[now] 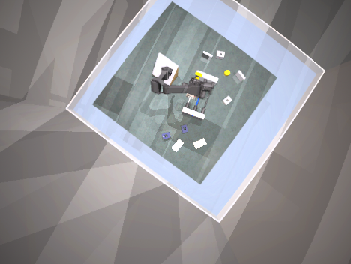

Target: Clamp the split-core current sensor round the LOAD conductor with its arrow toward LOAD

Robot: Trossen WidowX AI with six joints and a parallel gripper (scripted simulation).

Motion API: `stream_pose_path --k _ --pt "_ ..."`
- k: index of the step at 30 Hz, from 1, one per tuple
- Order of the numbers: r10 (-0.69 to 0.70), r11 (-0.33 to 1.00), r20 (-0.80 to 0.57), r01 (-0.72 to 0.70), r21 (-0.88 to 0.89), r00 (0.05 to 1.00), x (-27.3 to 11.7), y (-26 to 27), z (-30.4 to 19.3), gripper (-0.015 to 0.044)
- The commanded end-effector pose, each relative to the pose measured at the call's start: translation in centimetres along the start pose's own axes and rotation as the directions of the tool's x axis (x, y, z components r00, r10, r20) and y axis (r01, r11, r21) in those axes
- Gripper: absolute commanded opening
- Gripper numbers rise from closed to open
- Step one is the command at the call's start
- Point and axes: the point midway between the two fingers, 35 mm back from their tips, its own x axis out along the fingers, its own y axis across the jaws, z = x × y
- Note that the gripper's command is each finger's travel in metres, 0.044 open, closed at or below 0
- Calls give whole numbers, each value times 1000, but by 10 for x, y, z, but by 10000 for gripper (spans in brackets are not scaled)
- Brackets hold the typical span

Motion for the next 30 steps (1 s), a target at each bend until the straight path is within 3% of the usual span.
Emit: stream_pose_path --k 1,30 --pt "2 1000 -4 -2 -9 1000 7 0 0 0" --pt "4 1000 -2 -4 -5 1000 46 0 0 0"
